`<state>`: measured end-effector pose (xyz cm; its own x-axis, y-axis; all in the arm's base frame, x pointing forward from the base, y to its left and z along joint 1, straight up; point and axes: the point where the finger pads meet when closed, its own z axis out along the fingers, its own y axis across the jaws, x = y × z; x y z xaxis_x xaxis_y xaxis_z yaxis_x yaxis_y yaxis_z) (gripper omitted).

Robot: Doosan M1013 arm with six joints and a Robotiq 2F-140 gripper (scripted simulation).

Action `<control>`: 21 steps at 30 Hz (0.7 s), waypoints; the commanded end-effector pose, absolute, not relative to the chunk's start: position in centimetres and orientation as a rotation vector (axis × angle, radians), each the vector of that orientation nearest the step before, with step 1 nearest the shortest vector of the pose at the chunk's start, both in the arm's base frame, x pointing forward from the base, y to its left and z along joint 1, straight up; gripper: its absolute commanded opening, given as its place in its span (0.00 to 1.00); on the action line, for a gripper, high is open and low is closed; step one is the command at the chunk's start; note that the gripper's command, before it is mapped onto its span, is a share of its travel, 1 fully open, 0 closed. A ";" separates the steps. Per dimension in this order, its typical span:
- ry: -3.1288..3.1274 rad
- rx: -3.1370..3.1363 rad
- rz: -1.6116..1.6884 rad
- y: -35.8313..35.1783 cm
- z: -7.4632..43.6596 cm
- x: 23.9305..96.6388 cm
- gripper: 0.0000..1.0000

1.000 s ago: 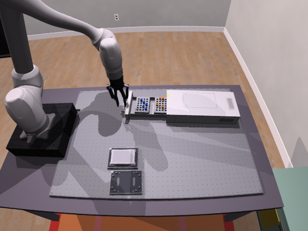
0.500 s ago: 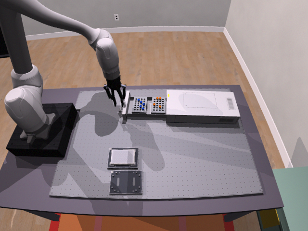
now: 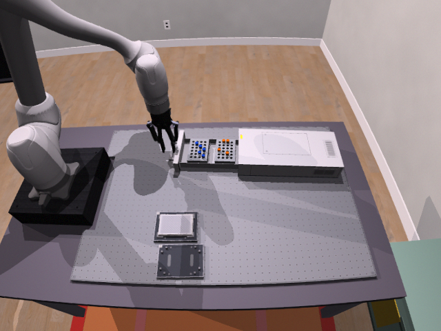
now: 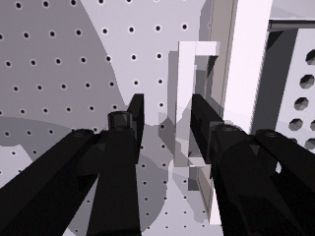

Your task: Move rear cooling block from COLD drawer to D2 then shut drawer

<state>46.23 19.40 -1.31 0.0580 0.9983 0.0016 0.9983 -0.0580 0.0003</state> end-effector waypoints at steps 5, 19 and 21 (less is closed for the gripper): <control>-2.155 -2.284 -0.003 19.4 -1.3 46.0 0.34; -2.155 -2.284 -0.003 19.5 -1.3 45.6 0.34; -2.155 -2.284 -0.003 19.5 -1.3 45.6 0.34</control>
